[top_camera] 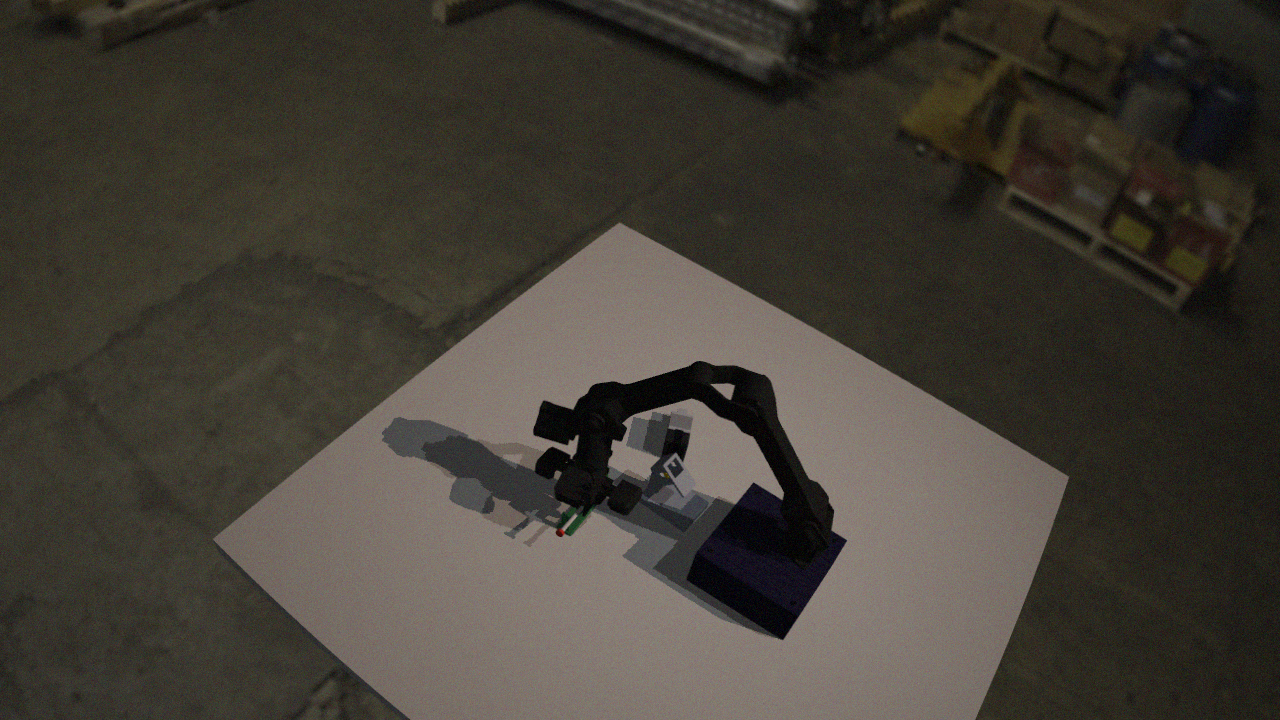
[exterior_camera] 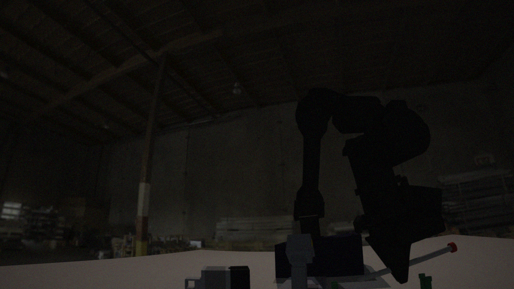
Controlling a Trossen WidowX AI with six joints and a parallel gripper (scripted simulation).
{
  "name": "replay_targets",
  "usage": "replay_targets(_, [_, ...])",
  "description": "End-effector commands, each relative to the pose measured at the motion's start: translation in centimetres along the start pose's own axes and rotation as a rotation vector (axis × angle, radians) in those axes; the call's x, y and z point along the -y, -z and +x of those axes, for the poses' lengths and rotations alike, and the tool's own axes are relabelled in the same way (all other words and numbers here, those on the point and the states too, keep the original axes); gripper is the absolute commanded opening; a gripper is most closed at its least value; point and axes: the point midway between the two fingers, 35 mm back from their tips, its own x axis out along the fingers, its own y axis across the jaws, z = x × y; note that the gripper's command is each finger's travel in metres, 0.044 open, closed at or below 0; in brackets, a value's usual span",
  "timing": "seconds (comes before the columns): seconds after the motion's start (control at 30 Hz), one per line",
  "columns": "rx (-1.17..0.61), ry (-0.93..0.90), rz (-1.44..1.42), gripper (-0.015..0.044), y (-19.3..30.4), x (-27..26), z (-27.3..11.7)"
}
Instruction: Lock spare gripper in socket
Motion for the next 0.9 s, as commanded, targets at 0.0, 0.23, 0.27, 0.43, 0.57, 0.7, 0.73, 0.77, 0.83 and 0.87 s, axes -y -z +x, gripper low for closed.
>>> replay_targets(0.0, [0.001,0.004,0.0,0.0,-0.2,0.0,-1.1])
replay_targets(0.23, [-0.001,-0.006,0.0,0.0,-0.2,-0.2,-1.1])
replay_targets(0.27, [-0.003,-0.014,0.001,0.0,-0.1,-0.3,-0.6])
replay_targets(0.43, [-0.003,-0.014,0.001,0.0,-0.1,-0.3,-0.6])
replay_targets(0.57, [-0.003,-0.013,0.006,0.0,0.6,-0.1,-1.0])
replay_targets(0.7, [-0.004,-0.013,0.015,0.0,1.7,0.3,-1.7])
replay_targets(0.73, [-0.004,-0.013,0.017,0.0,2.0,0.3,-1.9])
replay_targets(0.77, [-0.004,-0.013,0.02,0.0,2.2,0.4,-2.0])
replay_targets(0.83, [-0.004,-0.012,0.026,0.0,2.8,0.5,-2.4])
replay_targets(0.87, [-0.004,-0.012,0.028,0.0,3.0,0.6,-2.5])
